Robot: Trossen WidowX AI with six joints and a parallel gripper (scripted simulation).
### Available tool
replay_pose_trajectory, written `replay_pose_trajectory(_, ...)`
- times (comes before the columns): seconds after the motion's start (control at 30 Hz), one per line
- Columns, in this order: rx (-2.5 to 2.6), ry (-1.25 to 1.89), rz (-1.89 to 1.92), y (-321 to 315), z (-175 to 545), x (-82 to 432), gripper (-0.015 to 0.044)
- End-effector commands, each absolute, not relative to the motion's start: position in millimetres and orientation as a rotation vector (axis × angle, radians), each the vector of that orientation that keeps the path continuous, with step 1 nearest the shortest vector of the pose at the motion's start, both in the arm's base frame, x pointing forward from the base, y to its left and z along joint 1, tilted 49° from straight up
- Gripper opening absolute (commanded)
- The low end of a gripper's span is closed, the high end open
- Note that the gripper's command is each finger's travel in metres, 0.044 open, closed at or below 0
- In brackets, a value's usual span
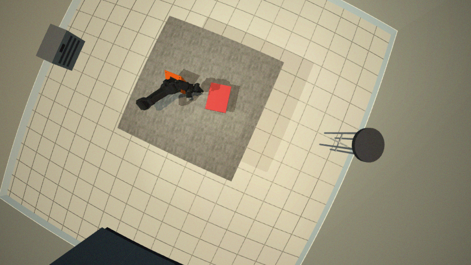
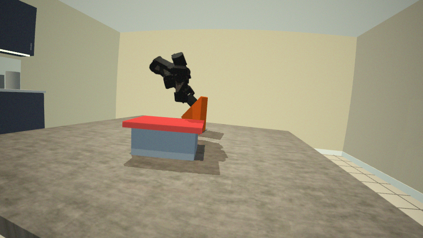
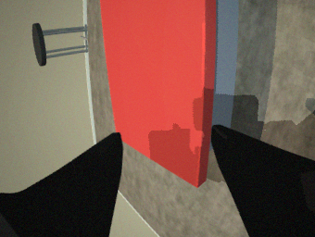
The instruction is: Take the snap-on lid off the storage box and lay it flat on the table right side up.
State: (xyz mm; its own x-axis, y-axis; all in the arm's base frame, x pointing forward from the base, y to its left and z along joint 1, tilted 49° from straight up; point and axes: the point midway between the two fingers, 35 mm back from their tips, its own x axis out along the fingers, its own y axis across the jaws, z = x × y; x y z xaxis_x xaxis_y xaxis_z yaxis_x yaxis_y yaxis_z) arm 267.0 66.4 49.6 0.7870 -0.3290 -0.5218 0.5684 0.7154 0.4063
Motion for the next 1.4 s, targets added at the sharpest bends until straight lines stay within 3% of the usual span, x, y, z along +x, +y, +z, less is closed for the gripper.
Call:
replay_pose_trajectory(0.0, 0.605, 0.437, -0.517, 62.0, 44.2, 269.0, 0.0235)
replay_pose_trajectory(0.2, 0.602, 0.433, -0.516, 27.4, 15.8, 270.9, 0.0235)
replay_pose_trajectory(1.37, 0.603, 0.436, -0.517, 16.7, -3.0, 304.8, 0.0235)
